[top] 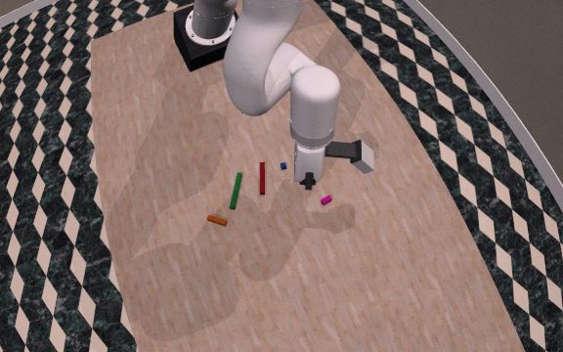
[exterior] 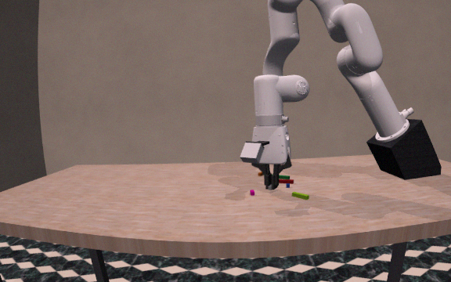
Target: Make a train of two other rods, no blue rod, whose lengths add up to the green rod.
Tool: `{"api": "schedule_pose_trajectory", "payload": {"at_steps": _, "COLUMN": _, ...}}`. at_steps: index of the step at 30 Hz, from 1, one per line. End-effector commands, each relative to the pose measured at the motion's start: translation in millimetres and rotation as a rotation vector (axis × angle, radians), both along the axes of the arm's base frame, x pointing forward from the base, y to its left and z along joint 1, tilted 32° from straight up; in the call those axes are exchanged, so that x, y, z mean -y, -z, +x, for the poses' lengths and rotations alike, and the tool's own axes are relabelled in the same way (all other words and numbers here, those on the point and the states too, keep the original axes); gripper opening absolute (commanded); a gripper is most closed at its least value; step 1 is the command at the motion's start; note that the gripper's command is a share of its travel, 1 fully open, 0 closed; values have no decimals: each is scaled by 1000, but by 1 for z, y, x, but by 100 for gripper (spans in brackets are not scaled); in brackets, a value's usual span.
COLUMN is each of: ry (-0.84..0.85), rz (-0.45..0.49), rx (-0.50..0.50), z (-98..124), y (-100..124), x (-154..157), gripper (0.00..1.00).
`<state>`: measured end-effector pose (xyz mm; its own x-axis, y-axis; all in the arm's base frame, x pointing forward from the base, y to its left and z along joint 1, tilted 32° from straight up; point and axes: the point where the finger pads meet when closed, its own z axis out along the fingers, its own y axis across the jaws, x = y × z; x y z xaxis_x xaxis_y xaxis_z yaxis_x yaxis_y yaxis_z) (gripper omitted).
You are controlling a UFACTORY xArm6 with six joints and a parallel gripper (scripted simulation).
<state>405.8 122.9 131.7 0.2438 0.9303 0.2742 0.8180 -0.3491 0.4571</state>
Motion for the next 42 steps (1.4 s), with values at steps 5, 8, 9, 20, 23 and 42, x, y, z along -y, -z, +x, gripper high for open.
{"api": "schedule_pose_trajectory", "payload": {"at_steps": 5, "ry": 1, "rz": 0, "rx": 4, "z": 4, "y": 4, "x": -1, "gripper": 4}}
{"api": "schedule_pose_trajectory", "payload": {"at_steps": 8, "ry": 1, "rz": 0, "rx": 4, "z": 5, "y": 5, "x": -1, "gripper": 4}}
{"api": "schedule_pose_trajectory", "payload": {"at_steps": 9, "ry": 0, "rz": 0, "rx": 4, "z": 5, "y": 6, "x": -1, "gripper": 4}}
{"api": "schedule_pose_trajectory", "payload": {"at_steps": 20, "ry": 0, "rz": 0, "rx": 4, "z": 5, "y": 6, "x": -1, "gripper": 4}}
{"api": "schedule_pose_trajectory", "payload": {"at_steps": 23, "ry": 0, "rz": 0, "rx": 4, "z": 5, "y": 6, "x": -1, "gripper": 4}}
{"api": "schedule_pose_trajectory", "payload": {"at_steps": 42, "ry": 0, "rz": 0, "rx": 4, "z": 5, "y": 6, "x": -1, "gripper": 4}}
